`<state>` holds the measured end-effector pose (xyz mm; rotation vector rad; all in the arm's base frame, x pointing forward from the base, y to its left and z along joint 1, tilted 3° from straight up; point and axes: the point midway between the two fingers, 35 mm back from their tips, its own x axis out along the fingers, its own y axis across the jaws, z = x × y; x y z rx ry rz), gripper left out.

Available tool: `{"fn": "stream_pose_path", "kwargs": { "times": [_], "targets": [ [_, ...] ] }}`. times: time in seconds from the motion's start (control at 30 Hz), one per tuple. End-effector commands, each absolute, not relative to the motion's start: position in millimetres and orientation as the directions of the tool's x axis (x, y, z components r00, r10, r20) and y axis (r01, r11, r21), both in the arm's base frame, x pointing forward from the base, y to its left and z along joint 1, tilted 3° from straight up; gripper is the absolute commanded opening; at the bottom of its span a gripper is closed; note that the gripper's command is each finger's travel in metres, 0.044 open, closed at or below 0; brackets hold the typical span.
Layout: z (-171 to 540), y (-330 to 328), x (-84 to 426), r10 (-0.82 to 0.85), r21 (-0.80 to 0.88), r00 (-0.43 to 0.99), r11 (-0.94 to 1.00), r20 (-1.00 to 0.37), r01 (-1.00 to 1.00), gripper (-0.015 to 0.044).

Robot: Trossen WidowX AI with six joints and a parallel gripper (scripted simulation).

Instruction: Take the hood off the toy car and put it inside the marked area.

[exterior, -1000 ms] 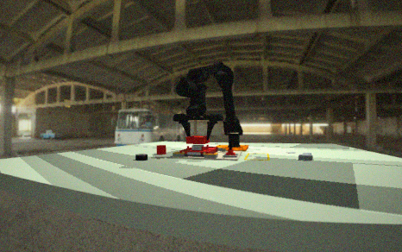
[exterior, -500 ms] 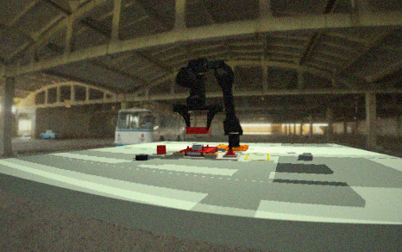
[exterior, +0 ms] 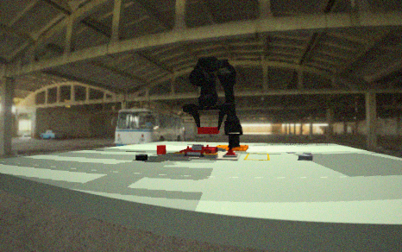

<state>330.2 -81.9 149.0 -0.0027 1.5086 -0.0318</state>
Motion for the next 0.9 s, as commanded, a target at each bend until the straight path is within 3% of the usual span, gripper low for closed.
{"fn": "stream_pose_path", "kwargs": {
  "times": [0.0,0.87],
  "targets": [
    [152,-65,330,-0.026,-0.025,0.068,1.0,-0.997,0.012,0.0],
    [152,39,326,-0.013,-0.009,0.075,0.999,-0.997,0.046,0.0]
  ]
}}
